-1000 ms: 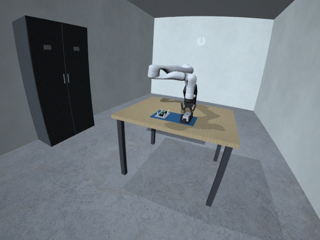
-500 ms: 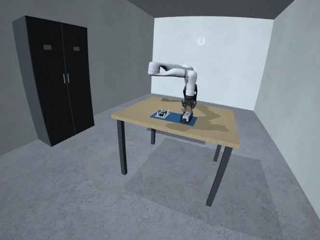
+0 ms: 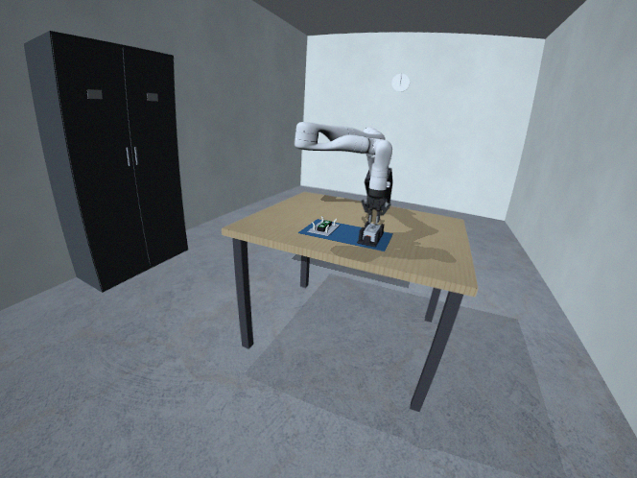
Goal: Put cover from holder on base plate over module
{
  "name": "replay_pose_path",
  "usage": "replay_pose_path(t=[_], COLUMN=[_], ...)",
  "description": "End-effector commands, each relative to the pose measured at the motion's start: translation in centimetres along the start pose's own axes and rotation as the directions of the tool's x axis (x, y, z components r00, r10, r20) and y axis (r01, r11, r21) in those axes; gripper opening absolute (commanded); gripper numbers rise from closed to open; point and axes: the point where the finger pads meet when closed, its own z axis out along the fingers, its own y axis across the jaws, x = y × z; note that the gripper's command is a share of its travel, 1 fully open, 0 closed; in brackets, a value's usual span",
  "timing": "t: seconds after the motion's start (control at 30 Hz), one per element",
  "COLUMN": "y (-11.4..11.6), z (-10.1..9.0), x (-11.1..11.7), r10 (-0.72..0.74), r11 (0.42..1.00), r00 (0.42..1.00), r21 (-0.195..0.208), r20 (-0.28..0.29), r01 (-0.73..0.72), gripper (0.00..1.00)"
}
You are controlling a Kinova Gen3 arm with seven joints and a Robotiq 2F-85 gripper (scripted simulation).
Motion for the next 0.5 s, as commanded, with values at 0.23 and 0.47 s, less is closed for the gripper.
replay_pose_path(t=[0.23,0.47], y=[0.01,0.01], z=[-0.03,-0.03], x=[-0.03,-0.03], r10=[0.000,0.000], r11=[1.000,1.000], r00=[1.000,1.000], r21=[0.000,0.000], r20=[0.001,0.001], r01=[0.000,0.000], gripper=[0.01,0.00])
